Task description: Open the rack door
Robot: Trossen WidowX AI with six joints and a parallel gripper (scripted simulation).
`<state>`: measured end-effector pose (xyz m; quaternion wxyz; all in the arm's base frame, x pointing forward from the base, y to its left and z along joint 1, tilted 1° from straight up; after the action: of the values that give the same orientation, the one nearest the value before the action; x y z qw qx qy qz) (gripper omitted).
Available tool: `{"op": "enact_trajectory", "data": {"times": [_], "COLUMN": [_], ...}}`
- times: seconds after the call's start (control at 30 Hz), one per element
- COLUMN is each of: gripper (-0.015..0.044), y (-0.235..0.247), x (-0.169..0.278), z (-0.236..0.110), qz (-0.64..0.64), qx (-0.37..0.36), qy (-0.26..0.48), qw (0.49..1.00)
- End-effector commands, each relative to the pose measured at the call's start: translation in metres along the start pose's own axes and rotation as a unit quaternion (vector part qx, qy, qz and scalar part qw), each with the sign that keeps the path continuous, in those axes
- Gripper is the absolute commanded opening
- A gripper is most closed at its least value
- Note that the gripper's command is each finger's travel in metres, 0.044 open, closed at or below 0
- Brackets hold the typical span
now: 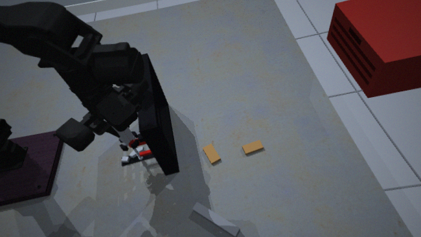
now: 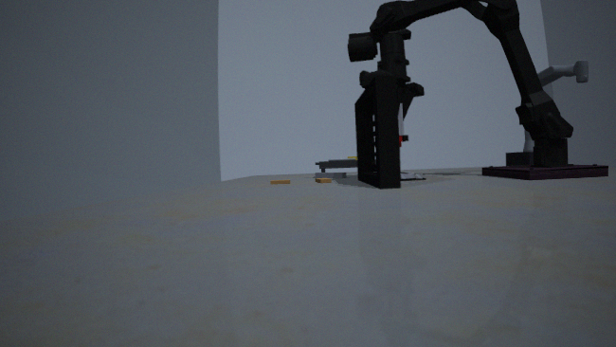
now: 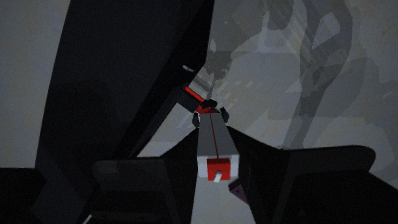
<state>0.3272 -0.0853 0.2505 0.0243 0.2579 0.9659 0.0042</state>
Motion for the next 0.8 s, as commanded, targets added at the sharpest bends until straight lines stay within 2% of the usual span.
{"op": "enact_trajectory", "data": {"times": [0.0,0.27,0.57,0.77], "gripper": [0.0025,0.0025,0.0025,0.0025], "y": [0.0000,0.0000,0.0000,0.0000], "x": [0.0000,-0.0001,-0.0001,-0.0001], "z": [0.0001,0.0002,0.0002,0.0002], "qz": [0.089,0.282,0.486,0.518], "qx": [0.000,0.000,0.000,0.000], "qy": [0.000,0.000,0.000,0.000], "qw": [0.996,0.959,0.874,0.856]}}
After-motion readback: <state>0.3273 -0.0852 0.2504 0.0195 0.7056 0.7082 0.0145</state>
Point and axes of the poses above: the point midway between the two fingers, 35 mm back from their tips, its own z axis out along the fingers, its own y axis across the jaws, x = y × z, the point moved 9 cm from there along -z, back along the fingers, and after that the axes turned 15 degrees about -z, right-handed, at the moved point
